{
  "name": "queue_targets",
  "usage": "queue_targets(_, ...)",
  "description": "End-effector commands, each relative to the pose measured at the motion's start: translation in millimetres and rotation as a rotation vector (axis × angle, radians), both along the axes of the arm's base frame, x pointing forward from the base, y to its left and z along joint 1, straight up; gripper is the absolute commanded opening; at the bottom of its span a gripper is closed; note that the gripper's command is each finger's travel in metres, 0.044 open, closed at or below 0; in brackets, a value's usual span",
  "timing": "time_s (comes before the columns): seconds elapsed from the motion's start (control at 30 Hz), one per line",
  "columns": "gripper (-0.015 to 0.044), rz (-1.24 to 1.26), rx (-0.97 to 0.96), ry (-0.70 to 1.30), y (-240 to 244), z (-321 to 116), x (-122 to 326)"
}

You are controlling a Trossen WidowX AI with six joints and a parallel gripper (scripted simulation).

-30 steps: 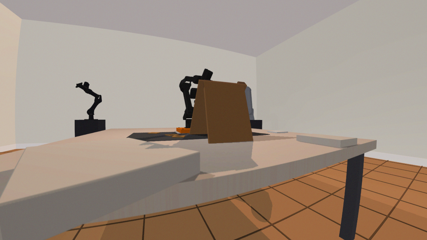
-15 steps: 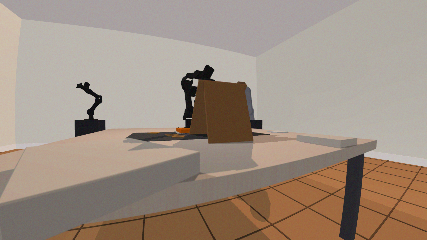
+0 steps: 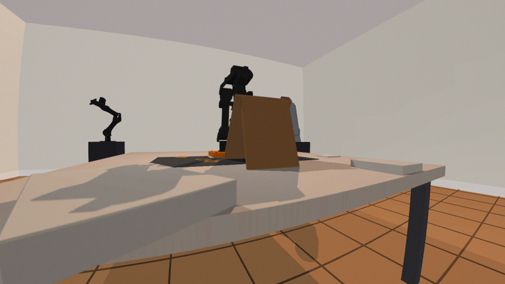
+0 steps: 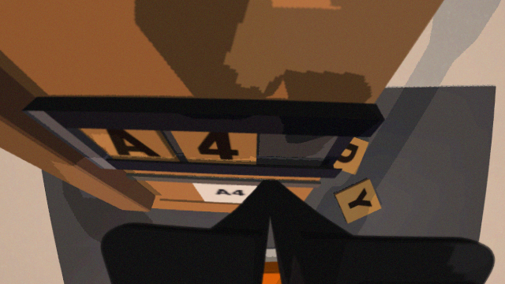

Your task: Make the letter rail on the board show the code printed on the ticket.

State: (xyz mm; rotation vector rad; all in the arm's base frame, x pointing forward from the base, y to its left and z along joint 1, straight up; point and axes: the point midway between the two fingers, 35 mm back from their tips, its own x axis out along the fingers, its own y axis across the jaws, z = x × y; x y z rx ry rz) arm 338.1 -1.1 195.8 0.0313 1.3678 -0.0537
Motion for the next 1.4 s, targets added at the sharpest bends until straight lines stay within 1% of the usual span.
queue_targets(0.0,0.0,0.006,0.012,0.033,-0.5,2.0,-0.1)
queue_targets(1.37,0.0,0.006,0.012,0.032,-0.2,-11.1,15.6)
